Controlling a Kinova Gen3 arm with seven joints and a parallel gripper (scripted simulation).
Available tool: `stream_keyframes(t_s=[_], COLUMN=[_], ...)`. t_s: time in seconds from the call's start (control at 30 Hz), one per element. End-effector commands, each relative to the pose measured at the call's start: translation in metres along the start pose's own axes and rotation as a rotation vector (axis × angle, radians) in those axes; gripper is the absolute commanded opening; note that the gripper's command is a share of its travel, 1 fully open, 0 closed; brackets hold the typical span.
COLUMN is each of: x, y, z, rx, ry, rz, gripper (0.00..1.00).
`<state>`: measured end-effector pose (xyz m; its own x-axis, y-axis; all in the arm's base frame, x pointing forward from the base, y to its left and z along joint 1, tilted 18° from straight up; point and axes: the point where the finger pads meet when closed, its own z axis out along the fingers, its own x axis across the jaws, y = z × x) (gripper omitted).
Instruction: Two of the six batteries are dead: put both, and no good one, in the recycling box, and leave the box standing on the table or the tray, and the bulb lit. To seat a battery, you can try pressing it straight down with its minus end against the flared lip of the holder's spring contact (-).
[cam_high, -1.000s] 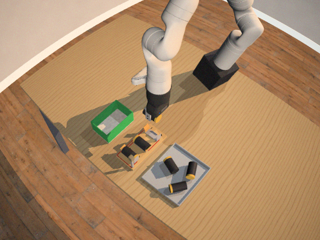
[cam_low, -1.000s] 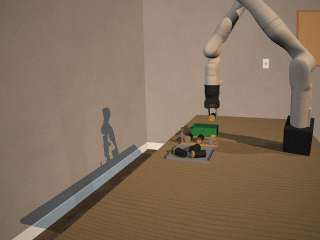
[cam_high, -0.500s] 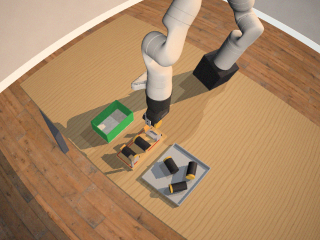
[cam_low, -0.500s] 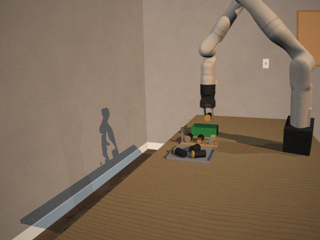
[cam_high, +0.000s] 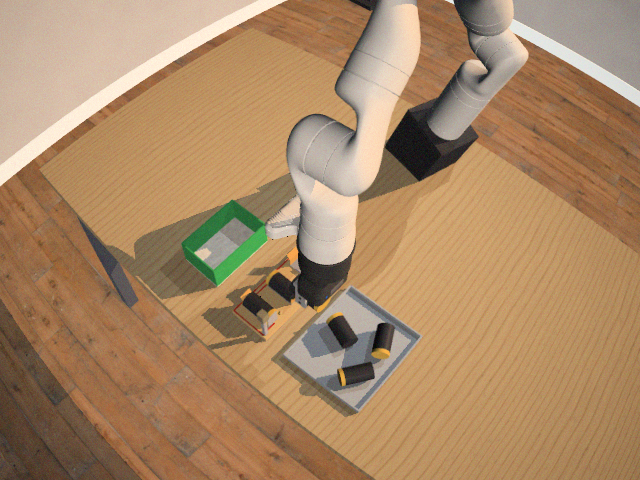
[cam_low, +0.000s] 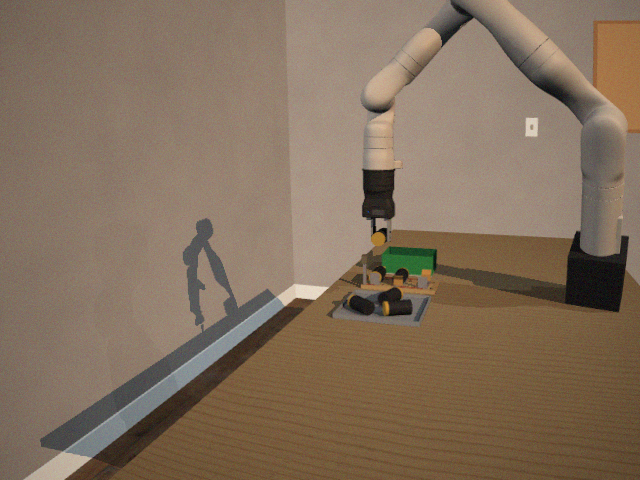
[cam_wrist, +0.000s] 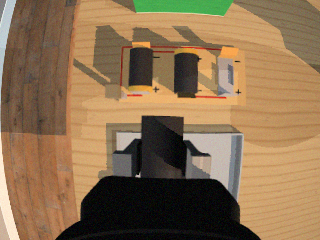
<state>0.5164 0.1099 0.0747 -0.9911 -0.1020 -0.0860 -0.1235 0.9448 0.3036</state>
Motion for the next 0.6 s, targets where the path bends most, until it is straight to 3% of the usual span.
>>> stream_keyframes(t_s=[0.0,0.23,0.57], x=[-0.008,-0.026,-0.029], y=[0.015,0.035,0.038], z=[0.005,0.005,0.005], rx=[-0.001,-0.001,-0.001], ry=[0.006,0.006,0.006], rz=[-0.018,-0.018,-0.018], gripper=[0.57,0.57,0.57])
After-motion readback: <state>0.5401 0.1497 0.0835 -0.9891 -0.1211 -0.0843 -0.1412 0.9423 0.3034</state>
